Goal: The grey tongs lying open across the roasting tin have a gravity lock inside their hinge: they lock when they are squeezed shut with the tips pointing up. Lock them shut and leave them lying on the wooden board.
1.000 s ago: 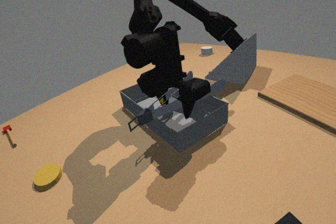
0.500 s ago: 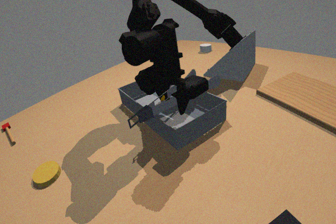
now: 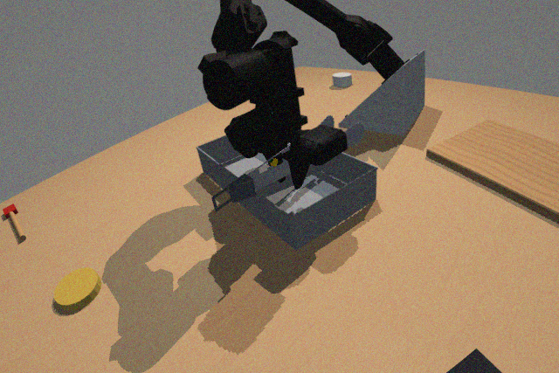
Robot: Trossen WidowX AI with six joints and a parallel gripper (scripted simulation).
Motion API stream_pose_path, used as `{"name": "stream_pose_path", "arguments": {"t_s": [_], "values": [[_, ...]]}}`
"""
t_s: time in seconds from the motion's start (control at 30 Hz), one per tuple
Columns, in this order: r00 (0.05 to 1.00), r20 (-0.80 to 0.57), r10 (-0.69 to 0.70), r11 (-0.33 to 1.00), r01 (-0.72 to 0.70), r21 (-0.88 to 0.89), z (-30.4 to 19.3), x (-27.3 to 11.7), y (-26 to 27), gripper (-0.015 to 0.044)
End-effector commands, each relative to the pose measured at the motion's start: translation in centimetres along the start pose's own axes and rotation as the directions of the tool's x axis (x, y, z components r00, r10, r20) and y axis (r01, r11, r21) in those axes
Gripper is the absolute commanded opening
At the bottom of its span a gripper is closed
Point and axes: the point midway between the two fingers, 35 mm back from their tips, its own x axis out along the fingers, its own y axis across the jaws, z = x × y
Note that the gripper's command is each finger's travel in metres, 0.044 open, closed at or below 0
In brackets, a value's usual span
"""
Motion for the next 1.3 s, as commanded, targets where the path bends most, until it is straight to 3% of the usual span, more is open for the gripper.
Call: {"name": "stream_pose_path", "arguments": {"t_s": [0.0,0.57,0.77,0.93,1.03,1.27], "values": [[1.000,0.000,0.001,1.000,-0.001,0.001,0.0,0.0,0.0,0.0128],[1.000,0.000,0.001,1.000,-0.001,0.001,0.0,0.0,0.0,0.0015],[1.000,0.000,0.001,1.000,-0.001,0.001,0.0,0.0,0.0,-0.0143],[1.000,0.000,0.001,1.000,-0.001,0.001,0.1,-0.3,0.0,-0.0150],[1.000,-0.002,0.005,1.000,-0.005,-0.001,0.5,-2.7,0.3,-0.0150],[1.000,-0.006,-0.001,1.000,0.001,-0.006,0.2,-12.4,0.3,-0.0150]]}}
